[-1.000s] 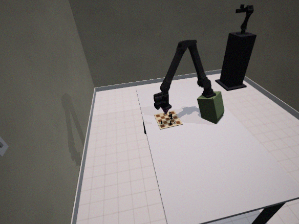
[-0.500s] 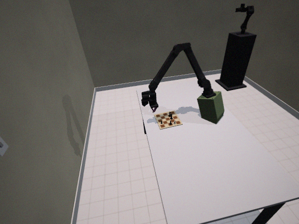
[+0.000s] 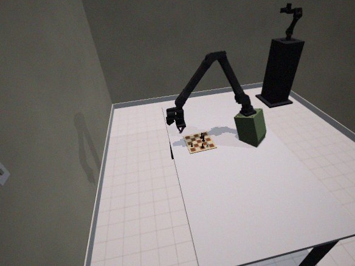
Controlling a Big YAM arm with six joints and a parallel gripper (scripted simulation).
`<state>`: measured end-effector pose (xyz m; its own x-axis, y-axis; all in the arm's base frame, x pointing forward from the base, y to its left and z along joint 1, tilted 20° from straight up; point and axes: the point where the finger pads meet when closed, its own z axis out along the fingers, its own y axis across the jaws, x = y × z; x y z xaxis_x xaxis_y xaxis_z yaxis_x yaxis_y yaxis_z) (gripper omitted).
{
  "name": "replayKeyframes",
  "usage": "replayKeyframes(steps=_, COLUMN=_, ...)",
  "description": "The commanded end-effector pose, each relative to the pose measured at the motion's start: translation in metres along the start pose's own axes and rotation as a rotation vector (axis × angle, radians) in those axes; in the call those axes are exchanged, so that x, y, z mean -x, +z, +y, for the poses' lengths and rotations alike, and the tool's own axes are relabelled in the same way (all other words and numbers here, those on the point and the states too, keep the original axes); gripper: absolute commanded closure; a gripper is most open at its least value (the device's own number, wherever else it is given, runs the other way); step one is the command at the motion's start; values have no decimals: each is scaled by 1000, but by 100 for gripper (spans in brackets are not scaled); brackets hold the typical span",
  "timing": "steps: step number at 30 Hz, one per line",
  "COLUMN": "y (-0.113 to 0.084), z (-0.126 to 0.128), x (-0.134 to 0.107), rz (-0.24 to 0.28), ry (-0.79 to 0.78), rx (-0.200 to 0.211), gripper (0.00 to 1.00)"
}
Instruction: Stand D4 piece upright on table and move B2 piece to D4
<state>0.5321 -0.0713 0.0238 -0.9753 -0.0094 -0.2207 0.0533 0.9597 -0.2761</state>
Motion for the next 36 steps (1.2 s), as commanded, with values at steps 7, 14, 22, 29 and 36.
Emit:
replayKeyframes(steps=7, y=20, z=-4, x=-2, rz=2, ry=4, rx=-1, gripper=100)
replayKeyframes(steps=14, y=46, z=-4, x=-2, rz=3, ry=3, rx=-1, gripper=100)
replayKeyframes(steps=22, y=76, z=-8, x=18, rz=-32, ry=13, rx=-5, gripper=100)
replayKeyframes(steps=29, y=91, z=-7, x=18, rz=-31, ry=12, rx=-5, gripper=100)
replayKeyframes(steps=36, y=95, z=-3, x=16, rz=-23, ry=2, rx=-2, gripper=100)
